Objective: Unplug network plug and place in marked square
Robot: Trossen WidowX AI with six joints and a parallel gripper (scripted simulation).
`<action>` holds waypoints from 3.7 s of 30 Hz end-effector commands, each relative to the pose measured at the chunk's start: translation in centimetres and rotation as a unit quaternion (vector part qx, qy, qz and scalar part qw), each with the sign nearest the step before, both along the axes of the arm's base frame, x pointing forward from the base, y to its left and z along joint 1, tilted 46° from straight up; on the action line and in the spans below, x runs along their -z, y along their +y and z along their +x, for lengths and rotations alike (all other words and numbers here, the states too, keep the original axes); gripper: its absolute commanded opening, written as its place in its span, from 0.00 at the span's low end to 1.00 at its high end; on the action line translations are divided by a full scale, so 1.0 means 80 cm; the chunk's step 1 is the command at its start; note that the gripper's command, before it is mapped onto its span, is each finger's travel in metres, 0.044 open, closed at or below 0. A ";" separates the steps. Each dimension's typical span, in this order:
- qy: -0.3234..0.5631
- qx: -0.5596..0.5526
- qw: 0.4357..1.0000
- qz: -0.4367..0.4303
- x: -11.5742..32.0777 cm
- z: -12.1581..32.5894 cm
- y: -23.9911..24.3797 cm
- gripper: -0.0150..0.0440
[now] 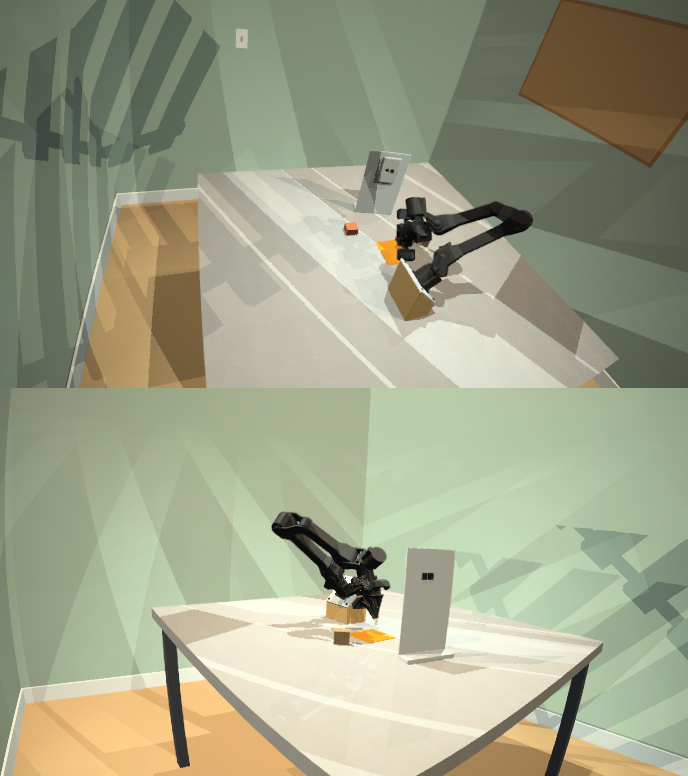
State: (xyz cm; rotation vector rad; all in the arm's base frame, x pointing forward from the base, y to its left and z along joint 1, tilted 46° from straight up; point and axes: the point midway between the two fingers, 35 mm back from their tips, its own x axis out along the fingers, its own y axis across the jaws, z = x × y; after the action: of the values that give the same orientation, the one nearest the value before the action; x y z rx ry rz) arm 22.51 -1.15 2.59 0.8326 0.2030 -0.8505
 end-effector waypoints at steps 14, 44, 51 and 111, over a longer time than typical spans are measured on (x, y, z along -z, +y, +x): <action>0.008 -0.001 1.000 -0.002 0.015 0.001 -0.011 0.25; 0.006 -0.004 1.000 -0.005 0.028 0.001 -0.029 0.25; 0.004 -0.004 1.000 -0.007 0.029 0.001 -0.034 0.25; -0.001 -0.003 1.000 -0.007 0.027 0.002 -0.043 0.52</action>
State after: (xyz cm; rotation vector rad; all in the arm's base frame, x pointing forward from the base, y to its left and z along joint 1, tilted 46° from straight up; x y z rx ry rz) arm 22.68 -4.74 0.16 0.8110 0.2072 -0.8441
